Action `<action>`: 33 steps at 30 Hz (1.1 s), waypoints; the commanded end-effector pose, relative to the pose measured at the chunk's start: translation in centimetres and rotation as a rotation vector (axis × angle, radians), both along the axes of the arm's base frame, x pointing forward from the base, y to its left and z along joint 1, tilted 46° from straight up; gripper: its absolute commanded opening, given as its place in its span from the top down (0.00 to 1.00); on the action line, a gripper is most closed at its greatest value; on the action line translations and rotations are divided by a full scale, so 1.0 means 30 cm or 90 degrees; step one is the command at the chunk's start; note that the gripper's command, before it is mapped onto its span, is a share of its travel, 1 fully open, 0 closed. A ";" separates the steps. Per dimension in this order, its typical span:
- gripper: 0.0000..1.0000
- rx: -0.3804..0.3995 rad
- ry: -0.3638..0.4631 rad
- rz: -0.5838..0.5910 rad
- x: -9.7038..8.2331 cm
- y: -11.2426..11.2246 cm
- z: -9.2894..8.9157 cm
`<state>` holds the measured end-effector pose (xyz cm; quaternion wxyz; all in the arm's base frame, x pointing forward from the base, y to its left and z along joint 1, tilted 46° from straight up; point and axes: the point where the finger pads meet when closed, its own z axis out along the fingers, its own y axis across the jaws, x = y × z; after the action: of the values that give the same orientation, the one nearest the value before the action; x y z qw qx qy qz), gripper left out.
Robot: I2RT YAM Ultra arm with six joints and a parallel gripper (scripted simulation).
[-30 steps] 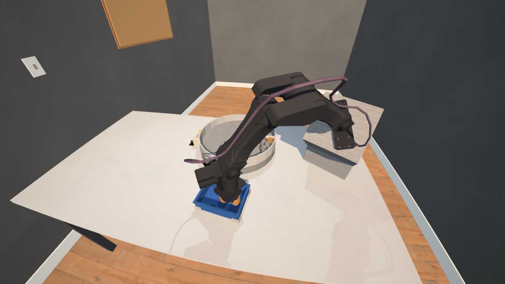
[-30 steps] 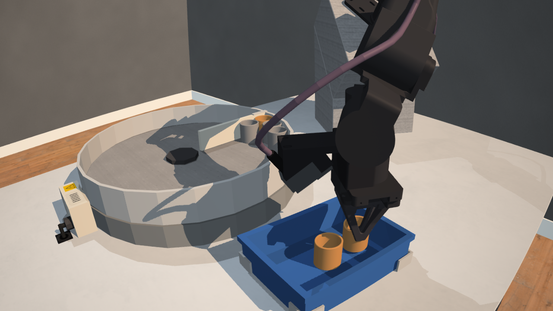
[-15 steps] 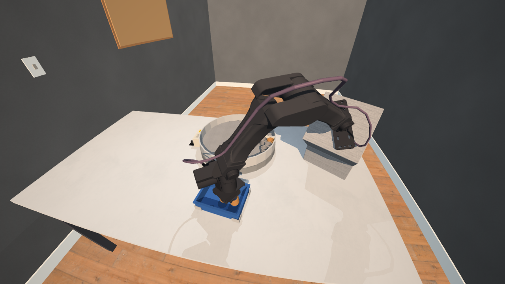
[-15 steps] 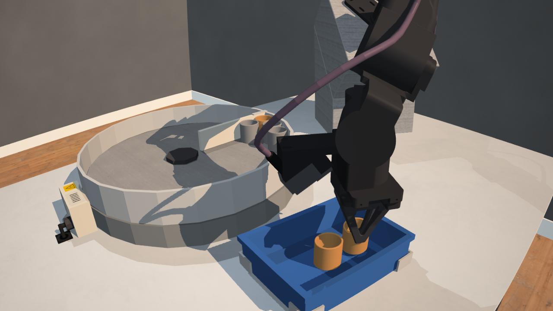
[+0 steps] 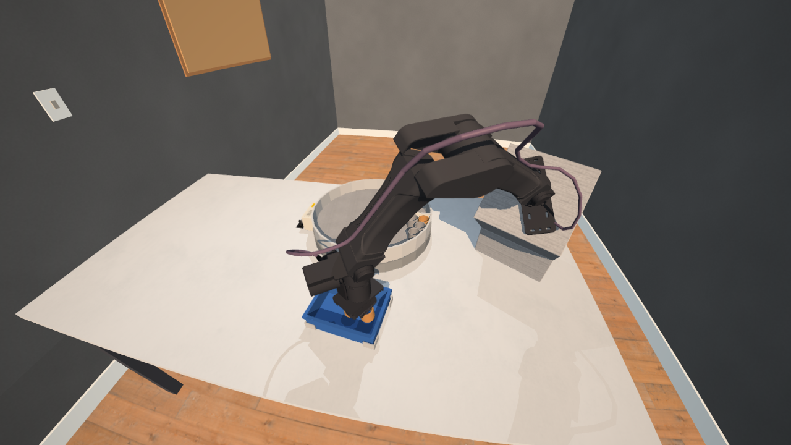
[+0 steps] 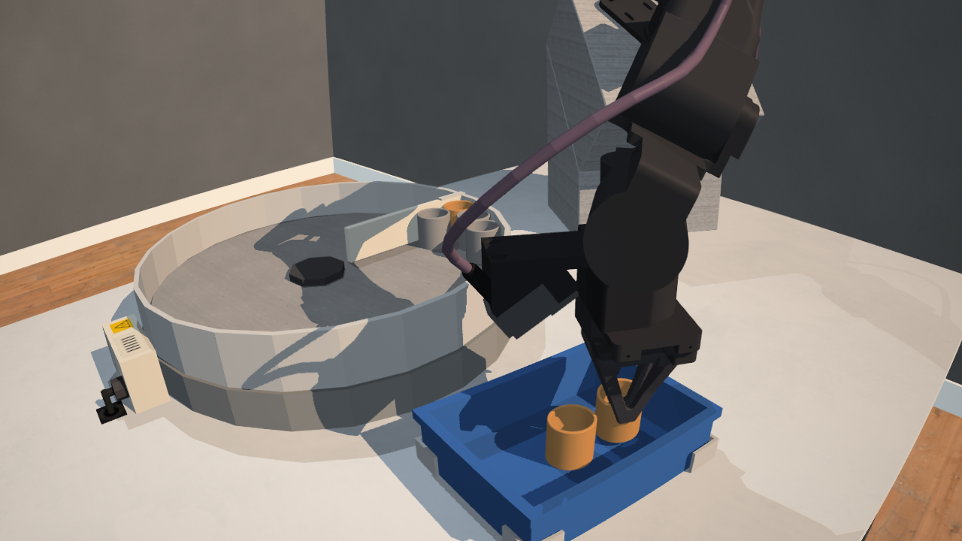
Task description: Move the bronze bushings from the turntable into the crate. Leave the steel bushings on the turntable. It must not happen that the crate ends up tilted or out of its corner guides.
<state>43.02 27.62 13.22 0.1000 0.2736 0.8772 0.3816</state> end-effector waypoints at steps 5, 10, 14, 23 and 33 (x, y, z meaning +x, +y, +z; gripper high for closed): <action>1.00 -0.002 -0.006 -0.019 0.032 -0.028 0.028; 1.00 -0.002 -0.006 -0.019 0.032 -0.028 0.028; 1.00 -0.003 -0.005 -0.019 0.032 -0.028 0.024; 1.00 -0.002 -0.004 -0.020 0.037 -0.023 0.008; 1.00 -0.001 -0.006 -0.018 0.036 -0.019 -0.005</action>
<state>43.05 27.63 13.24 0.1004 0.2737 0.8769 0.3822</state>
